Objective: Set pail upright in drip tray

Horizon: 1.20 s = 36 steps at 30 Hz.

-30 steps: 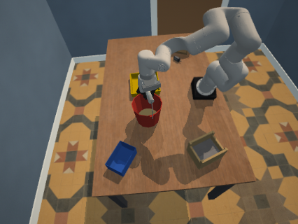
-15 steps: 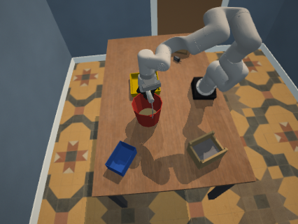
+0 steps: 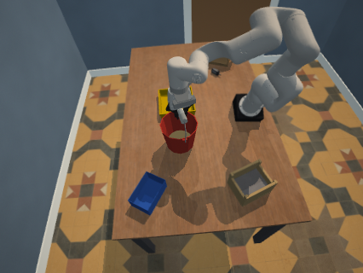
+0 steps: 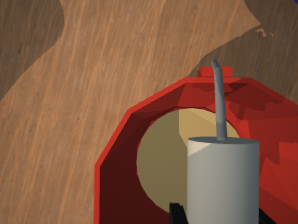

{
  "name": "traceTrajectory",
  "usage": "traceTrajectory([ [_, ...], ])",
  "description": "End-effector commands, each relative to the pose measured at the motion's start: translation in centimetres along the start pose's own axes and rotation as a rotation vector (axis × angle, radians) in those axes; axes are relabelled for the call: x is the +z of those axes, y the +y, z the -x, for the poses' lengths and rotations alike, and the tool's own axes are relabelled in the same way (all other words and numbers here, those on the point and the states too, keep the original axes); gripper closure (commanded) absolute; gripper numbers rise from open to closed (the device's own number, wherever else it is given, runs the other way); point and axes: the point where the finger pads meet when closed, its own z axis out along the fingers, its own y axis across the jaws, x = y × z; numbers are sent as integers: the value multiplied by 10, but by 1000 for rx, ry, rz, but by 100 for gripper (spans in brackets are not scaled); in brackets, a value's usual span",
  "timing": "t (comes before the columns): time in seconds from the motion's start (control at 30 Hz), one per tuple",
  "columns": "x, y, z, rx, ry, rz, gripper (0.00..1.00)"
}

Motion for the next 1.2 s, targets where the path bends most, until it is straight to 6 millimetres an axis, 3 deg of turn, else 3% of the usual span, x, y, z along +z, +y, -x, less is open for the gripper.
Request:
traceTrajectory([
  [0.0,-8,1,0,0,-1,5,100],
  [1.17,-61,1,0,0,-1,5,100],
])
